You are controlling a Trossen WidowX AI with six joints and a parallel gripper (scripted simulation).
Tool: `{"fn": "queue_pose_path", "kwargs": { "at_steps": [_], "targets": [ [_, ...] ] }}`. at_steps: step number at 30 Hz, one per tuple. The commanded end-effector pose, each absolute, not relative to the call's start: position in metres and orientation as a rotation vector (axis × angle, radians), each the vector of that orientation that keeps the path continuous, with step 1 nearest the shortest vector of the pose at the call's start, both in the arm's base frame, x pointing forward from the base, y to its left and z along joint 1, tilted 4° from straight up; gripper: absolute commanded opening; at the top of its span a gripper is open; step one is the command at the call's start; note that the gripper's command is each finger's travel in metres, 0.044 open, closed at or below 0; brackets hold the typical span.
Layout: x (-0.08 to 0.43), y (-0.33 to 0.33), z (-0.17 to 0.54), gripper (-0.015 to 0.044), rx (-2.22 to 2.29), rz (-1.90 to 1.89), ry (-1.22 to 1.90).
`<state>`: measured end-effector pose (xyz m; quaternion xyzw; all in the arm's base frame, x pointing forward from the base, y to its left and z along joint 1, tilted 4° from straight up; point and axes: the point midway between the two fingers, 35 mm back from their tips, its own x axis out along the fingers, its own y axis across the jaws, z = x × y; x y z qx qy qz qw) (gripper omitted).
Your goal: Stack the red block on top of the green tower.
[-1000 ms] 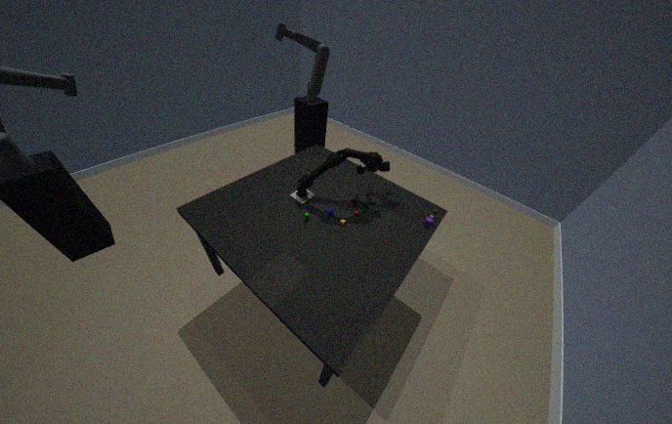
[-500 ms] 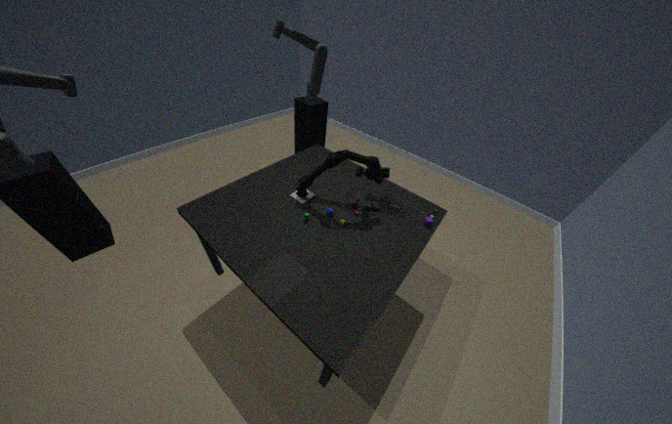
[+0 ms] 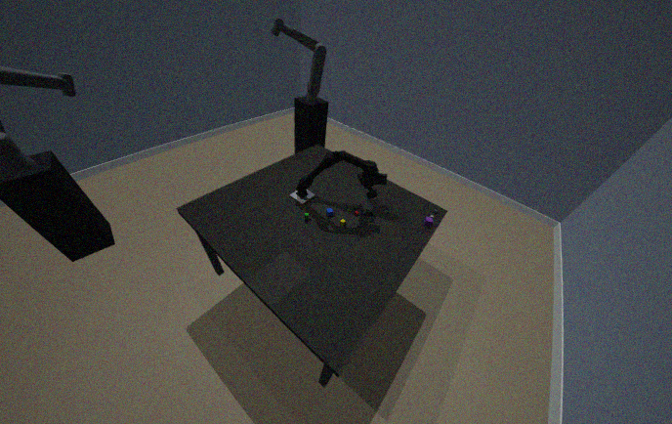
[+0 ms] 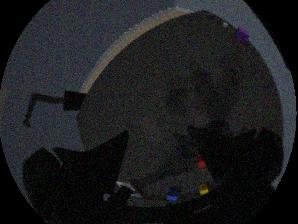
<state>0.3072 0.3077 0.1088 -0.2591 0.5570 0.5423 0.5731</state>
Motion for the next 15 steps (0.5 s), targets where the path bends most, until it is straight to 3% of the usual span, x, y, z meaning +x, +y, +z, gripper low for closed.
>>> {"fn": "queue_pose_path", "kwargs": {
  "at_steps": [1, 15],
  "targets": [
    [0.318, 0.287, 0.106, 0.0440, -0.543, 1.077, 1.390],
    [0.357, 0.194, 0.099, 0.0440, -0.179, 0.182, 1.539]
  ]
}}
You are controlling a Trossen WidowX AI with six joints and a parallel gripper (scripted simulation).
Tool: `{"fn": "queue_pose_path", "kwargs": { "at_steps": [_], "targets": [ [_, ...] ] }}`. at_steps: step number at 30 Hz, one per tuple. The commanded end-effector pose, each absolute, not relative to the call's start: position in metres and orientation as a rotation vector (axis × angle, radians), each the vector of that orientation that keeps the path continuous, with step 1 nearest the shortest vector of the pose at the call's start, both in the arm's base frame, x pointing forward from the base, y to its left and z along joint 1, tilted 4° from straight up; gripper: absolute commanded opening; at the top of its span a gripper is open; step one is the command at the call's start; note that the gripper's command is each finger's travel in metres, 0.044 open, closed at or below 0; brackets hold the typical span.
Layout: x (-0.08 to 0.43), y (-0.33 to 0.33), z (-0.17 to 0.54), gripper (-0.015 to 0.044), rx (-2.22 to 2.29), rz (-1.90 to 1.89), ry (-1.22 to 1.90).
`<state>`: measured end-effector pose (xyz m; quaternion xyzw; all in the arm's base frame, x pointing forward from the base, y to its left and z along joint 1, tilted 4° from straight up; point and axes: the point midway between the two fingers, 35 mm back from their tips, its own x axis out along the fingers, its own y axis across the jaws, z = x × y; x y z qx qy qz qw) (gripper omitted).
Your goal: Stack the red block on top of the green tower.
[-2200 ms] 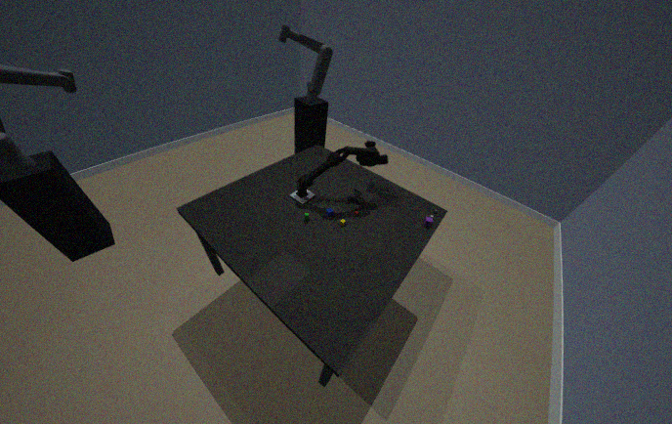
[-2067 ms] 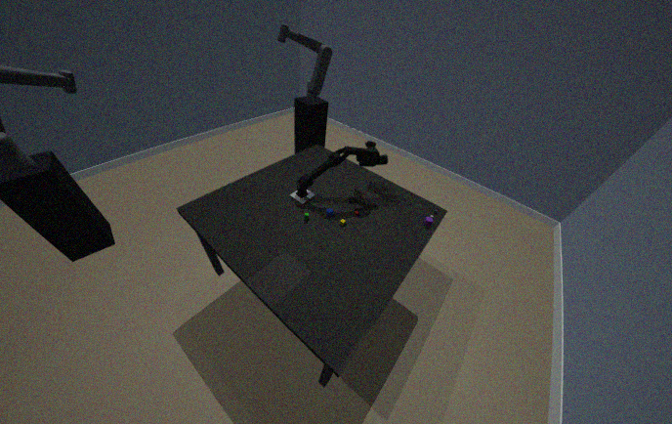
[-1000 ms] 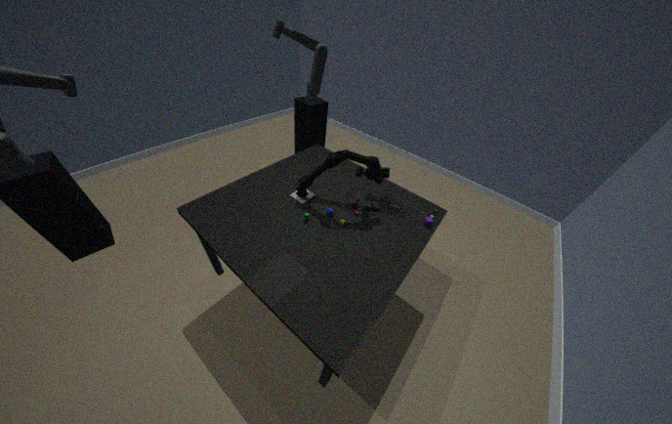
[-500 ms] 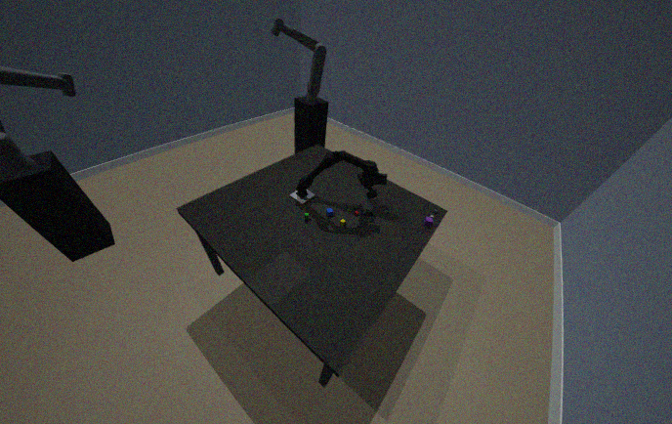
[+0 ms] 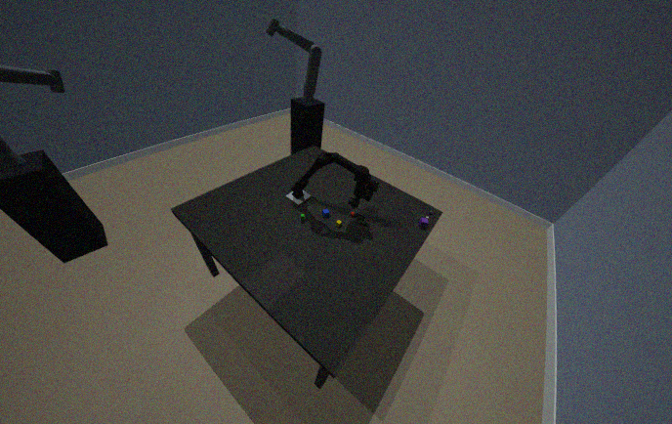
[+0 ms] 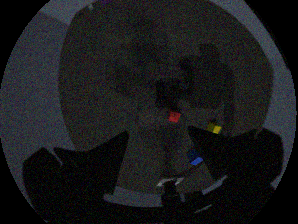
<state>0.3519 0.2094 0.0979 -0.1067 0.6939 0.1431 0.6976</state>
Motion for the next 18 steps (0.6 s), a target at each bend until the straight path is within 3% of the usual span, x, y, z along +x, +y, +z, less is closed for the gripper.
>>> {"fn": "queue_pose_path", "kwargs": {
  "at_steps": [1, 18],
  "targets": [
    [0.359, 0.187, 0.099, 0.0440, -0.150, 0.119, 1.534],
    [0.364, 0.177, 0.063, 0.0440, -0.107, 0.026, 1.522]
  ]
}}
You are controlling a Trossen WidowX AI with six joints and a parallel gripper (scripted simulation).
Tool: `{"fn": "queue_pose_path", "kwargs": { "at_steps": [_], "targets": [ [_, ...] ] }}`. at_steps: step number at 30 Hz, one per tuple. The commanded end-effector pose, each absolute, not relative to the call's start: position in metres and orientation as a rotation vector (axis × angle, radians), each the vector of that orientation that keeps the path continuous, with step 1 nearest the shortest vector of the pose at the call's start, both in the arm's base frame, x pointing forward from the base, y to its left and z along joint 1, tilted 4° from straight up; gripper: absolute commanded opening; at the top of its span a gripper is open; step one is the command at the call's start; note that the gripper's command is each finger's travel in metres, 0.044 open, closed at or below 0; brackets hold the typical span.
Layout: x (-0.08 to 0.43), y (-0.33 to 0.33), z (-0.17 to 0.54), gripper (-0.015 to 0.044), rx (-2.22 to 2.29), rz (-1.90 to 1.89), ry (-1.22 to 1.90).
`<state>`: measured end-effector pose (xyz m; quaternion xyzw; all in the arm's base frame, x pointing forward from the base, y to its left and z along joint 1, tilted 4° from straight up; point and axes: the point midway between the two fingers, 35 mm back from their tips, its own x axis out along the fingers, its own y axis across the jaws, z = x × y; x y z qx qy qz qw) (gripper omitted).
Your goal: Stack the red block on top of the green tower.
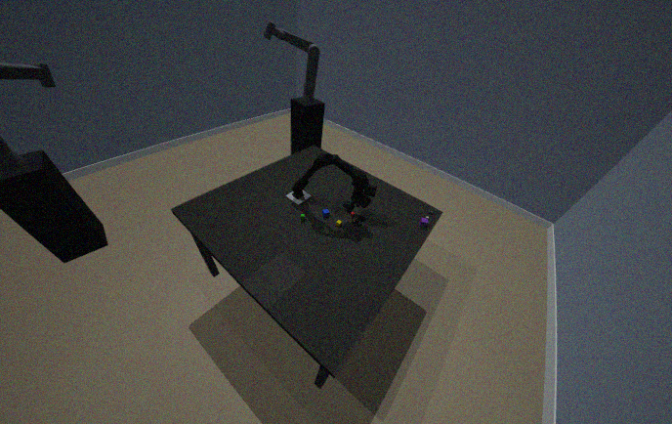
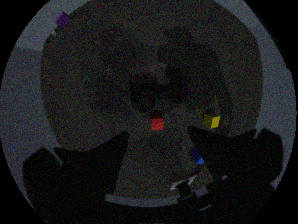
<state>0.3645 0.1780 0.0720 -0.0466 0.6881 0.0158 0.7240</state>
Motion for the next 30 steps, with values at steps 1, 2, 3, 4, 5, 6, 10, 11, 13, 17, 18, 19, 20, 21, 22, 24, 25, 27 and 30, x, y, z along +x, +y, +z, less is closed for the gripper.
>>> {"fn": "queue_pose_path", "kwargs": {
  "at_steps": [1, 2, 3, 4, 5, 6, 10, 11, 13, 17, 18, 19, 20, 21, 22, 24, 25, 27, 30],
  "targets": [
    [0.364, 0.177, 0.063, 0.0440, -0.107, 0.026, 1.522],
    [0.365, 0.177, 0.063, 0.0440, -0.107, 0.026, 1.522],
    [0.365, 0.177, 0.063, 0.0440, -0.107, 0.026, 1.522],
    [0.365, 0.177, 0.062, 0.0440, -0.107, 0.026, 1.522],
    [0.365, 0.177, 0.061, 0.0440, -0.107, 0.026, 1.522],
    [0.365, 0.177, 0.060, 0.0440, -0.107, 0.026, 1.522],
    [0.365, 0.177, 0.054, 0.0440, -0.107, 0.026, 1.522],
    [0.365, 0.177, 0.053, 0.0440, -0.107, 0.026, 1.522],
    [0.365, 0.177, 0.050, 0.0440, -0.107, 0.026, 1.522],
    [0.366, 0.176, 0.043, 0.0440, -0.107, 0.026, 1.522],
    [0.366, 0.176, 0.042, 0.0440, -0.107, 0.026, 1.522],
    [0.366, 0.176, 0.040, 0.0440, -0.107, 0.026, 1.522],
    [0.366, 0.176, 0.038, 0.0440, -0.107, 0.026, 1.522],
    [0.366, 0.176, 0.037, 0.0440, -0.107, 0.026, 1.522],
    [0.366, 0.176, 0.035, 0.0440, -0.107, 0.026, 1.522],
    [0.366, 0.176, 0.033, 0.0440, -0.107, 0.026, 1.522],
    [0.366, 0.176, 0.033, 0.0440, -0.107, 0.026, 1.522],
    [0.366, 0.176, 0.033, 0.0440, -0.107, 0.026, 1.522],
    [0.366, 0.176, 0.033, 0.0440, -0.107, 0.026, 1.522]
  ]
}}
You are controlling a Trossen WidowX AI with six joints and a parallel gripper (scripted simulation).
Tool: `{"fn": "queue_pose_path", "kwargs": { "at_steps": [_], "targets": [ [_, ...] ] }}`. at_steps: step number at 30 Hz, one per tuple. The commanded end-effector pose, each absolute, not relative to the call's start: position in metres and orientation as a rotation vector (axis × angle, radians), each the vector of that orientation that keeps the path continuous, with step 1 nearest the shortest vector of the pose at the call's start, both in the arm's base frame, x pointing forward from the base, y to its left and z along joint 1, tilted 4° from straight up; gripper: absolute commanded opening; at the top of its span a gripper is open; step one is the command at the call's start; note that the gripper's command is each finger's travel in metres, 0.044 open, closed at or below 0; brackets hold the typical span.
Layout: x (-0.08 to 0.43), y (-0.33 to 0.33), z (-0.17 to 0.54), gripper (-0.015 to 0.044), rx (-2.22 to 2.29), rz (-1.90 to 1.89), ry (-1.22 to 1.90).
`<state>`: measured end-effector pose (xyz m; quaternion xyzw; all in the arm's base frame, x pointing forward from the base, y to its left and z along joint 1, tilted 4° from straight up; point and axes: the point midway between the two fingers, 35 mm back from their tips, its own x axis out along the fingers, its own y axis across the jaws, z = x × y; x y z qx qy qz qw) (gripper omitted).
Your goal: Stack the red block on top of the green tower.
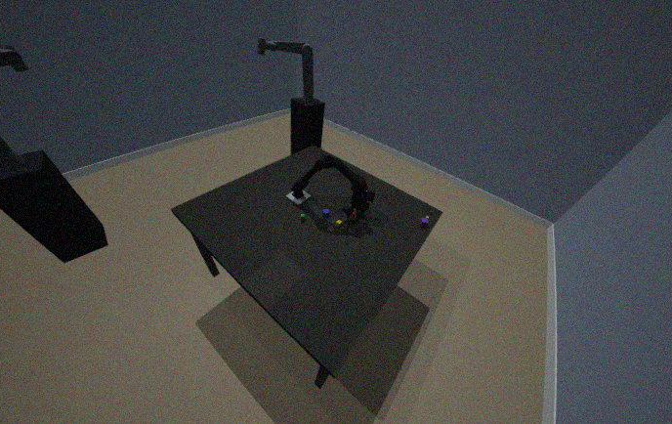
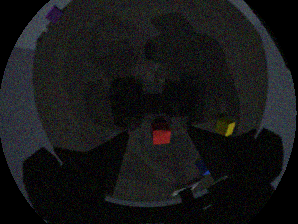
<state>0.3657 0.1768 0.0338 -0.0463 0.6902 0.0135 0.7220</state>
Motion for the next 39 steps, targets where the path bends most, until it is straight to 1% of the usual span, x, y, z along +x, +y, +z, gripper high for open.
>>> {"fn": "queue_pose_path", "kwargs": {
  "at_steps": [1, 8, 21, 28, 30, 39],
  "targets": [
    [0.366, 0.176, 0.033, 0.0440, -0.107, 0.026, 1.522],
    [0.366, 0.176, 0.033, 0.0440, -0.107, 0.026, 1.522],
    [0.366, 0.176, 0.033, 0.0099, -0.107, 0.026, 1.522],
    [0.366, 0.176, 0.033, 0.0052, -0.107, 0.026, 1.522],
    [0.366, 0.176, 0.036, 0.0000, -0.107, 0.026, 1.522],
    [0.363, 0.179, 0.079, 0.0000, -0.107, 0.026, 1.522]
  ]
}}
